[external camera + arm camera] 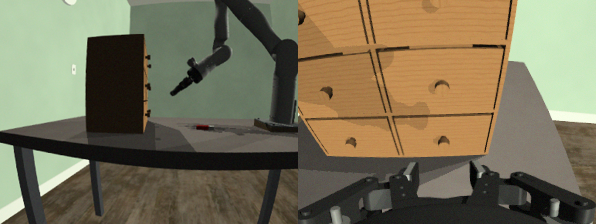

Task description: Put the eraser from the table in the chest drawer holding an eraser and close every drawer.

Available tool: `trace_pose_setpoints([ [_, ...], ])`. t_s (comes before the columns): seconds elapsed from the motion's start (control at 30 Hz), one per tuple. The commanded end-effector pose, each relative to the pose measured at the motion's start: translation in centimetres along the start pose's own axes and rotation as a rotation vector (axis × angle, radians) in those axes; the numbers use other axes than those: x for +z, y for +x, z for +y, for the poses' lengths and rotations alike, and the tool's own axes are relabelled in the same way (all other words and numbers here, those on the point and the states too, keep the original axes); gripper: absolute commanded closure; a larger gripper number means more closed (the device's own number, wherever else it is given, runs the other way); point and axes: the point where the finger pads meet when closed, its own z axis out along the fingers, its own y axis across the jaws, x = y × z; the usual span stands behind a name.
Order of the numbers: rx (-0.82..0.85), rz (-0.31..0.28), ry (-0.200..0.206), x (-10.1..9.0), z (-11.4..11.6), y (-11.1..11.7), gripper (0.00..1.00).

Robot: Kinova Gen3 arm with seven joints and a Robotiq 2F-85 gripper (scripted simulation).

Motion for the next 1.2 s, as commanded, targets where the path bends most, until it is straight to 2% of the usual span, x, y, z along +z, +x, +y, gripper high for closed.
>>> trace_pose_setpoints([
  [0.0,0.0,0.002,0.0,0.0,0.0,0.1,0.67],
  [0.4,0.0,0.002,0.0,0.0,0.0,0.1,0.67],
  [0.63,-0.001,0.002,0.0,0.7,0.0,-0.1,0.67],
  [0.8,-0.001,0.002,0.0,2.3,0.0,-0.4,0.67],
  [1.13,-0.001,0.002,0.0,7.3,0.0,-1.3,0.67],
  [1.17,-0.001,0.002,0.0,7.3,0.0,-1.3,0.67],
])
